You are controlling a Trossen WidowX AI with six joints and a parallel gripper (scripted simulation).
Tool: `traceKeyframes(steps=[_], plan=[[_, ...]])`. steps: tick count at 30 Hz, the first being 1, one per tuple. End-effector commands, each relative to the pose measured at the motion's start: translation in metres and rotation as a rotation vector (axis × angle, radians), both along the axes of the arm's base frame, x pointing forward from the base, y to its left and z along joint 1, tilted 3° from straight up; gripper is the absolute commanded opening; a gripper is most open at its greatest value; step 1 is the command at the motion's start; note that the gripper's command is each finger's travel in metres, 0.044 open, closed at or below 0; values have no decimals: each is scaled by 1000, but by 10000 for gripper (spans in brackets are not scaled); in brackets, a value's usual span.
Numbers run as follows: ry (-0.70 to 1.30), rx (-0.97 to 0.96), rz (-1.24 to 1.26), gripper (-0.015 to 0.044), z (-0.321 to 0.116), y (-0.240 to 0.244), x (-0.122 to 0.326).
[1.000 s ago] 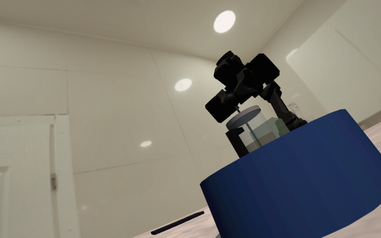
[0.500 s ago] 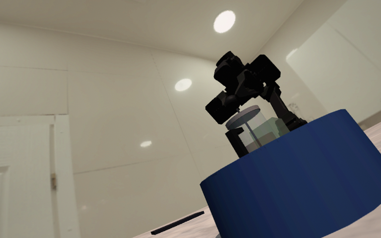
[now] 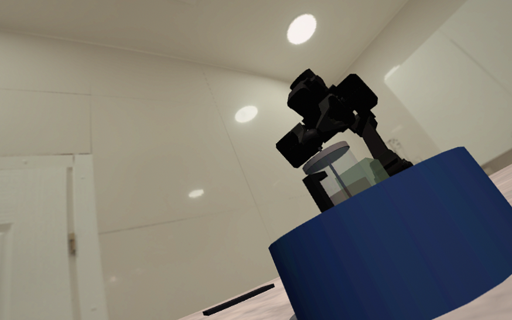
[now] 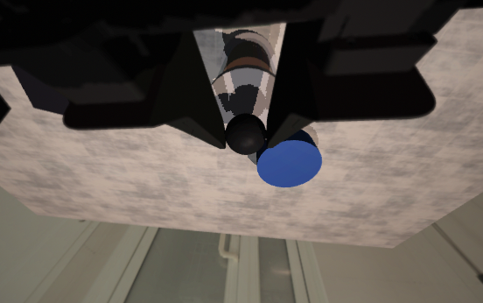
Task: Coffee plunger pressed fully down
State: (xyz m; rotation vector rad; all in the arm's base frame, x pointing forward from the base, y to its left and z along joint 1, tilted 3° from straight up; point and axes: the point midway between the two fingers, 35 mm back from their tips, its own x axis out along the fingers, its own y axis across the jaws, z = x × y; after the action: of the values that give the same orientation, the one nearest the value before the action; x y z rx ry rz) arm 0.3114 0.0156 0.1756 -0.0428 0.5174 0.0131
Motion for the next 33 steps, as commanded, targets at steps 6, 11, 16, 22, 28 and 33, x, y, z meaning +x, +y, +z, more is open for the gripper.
traceKeyframes(steps=[6, 11, 16, 22, 28, 33], plan=[[0, 0, 0, 117, 0, 0, 0], [0, 0, 0, 117, 0, 0, 0], [0, 0, 0, 170, 0, 0, 0], [0, 0, 0, 327, 0, 0, 0], [0, 0, 0, 440, 0, 0, 0], [3, -1, 1, 440, 18, 1, -1]])
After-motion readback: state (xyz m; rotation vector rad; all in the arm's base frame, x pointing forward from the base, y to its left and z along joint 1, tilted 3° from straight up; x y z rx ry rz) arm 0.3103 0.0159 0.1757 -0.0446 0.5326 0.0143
